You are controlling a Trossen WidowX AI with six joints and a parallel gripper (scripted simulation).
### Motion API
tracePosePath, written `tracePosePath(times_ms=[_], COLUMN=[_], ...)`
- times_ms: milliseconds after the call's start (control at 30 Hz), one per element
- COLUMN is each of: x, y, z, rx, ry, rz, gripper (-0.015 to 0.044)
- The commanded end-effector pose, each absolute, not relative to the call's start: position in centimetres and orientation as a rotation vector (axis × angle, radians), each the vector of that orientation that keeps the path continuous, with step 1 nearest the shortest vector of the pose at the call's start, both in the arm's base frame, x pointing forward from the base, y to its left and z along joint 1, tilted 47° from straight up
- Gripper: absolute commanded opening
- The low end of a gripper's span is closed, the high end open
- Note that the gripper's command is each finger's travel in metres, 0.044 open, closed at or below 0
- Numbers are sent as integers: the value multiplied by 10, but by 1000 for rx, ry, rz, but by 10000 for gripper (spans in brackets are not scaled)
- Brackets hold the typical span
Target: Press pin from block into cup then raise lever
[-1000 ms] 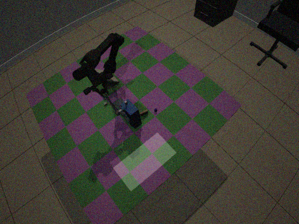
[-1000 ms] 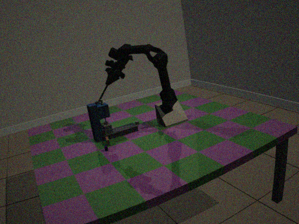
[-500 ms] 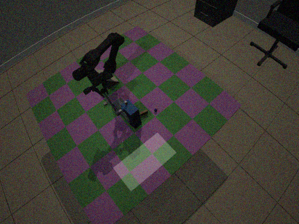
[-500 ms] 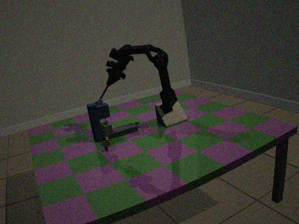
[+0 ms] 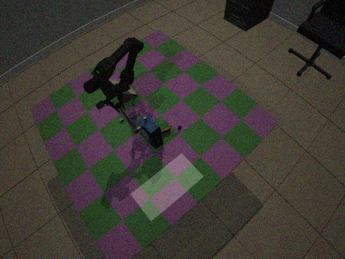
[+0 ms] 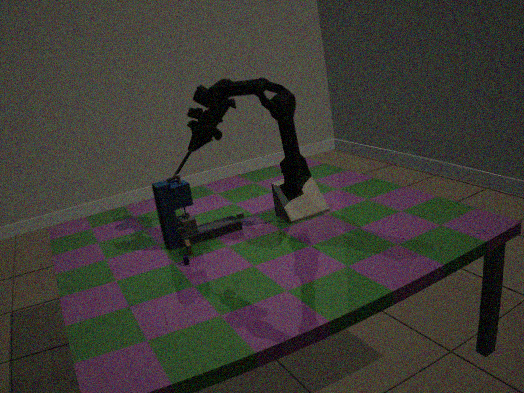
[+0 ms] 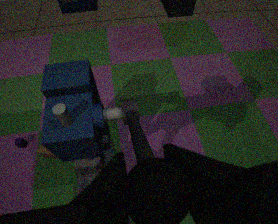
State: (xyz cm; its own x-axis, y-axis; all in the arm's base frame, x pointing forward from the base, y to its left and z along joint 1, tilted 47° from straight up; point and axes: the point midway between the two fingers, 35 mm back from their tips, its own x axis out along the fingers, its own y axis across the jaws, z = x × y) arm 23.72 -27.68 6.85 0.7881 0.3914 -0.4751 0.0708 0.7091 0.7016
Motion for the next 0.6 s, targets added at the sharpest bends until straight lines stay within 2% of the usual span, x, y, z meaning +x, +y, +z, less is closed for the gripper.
tracePosePath(times_ms=[0,567], x=[232,227], y=[-271,-266], z=[63,59], rx=[791,791], ry=[676,676], rz=[191,191], gripper=[0,0])
